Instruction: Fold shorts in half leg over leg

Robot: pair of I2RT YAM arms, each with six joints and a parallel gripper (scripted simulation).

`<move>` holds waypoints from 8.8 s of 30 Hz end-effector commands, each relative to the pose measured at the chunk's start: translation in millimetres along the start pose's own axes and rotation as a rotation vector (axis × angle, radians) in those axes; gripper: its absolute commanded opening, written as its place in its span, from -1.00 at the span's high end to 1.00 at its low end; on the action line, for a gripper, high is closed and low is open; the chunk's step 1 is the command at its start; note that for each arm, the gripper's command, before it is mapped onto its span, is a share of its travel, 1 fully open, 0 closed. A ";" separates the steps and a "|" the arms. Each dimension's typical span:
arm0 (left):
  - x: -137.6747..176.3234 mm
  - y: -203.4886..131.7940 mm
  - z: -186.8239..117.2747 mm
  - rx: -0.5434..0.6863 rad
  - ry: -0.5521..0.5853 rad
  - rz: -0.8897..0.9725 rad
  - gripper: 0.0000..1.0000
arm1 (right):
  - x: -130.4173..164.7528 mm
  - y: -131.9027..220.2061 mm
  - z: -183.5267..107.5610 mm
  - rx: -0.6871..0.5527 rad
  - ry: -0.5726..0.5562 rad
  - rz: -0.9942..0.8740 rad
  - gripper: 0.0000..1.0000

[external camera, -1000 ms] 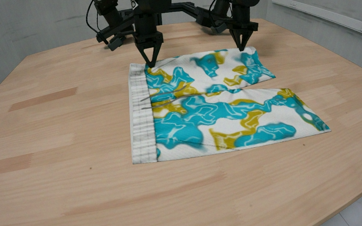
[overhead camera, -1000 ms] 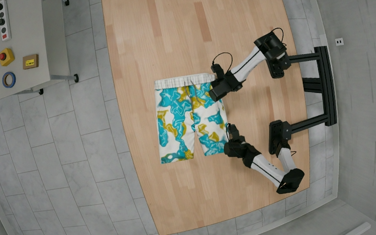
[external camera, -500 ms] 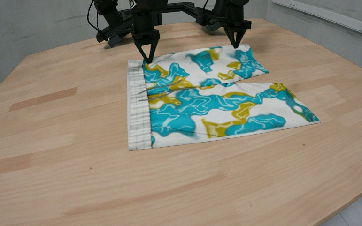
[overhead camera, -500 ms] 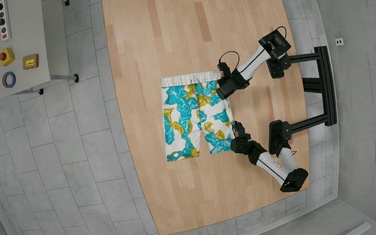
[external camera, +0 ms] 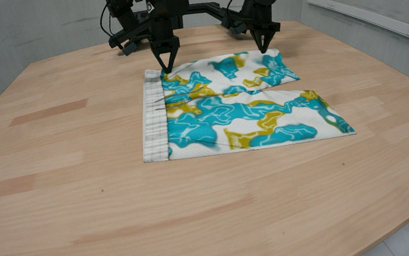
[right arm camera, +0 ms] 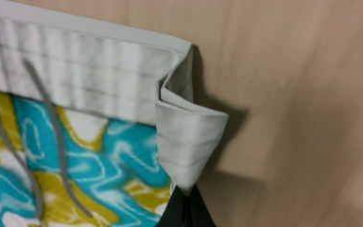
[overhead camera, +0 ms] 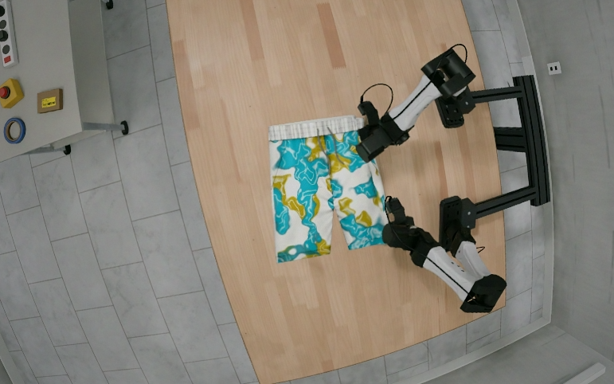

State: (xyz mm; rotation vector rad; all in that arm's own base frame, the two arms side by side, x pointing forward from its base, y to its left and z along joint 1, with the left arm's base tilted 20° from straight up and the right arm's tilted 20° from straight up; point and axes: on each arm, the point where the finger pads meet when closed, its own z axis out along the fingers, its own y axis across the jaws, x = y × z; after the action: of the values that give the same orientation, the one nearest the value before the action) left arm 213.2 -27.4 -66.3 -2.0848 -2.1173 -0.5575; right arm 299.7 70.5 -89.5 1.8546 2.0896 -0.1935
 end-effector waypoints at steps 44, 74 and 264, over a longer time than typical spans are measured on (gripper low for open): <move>-7.8 96.1 -37.3 0.111 0.020 0.042 1.00 | -15.9 70.5 -32.9 0.111 -0.027 0.070 1.00; -14.2 155.4 -83.9 0.012 -0.007 0.094 1.00 | -28.0 131.2 -91.0 -0.042 0.007 0.093 1.00; -43.5 368.8 59.0 -0.132 -0.040 0.206 0.72 | -48.1 291.7 49.0 -0.157 0.032 0.211 0.72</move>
State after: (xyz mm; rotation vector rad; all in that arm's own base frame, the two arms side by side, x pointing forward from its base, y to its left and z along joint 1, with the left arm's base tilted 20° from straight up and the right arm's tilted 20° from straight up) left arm 582.3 -54.1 -80.6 -2.3583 -1.8865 -0.6480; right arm 597.9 55.3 -85.3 1.9672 1.8426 0.0649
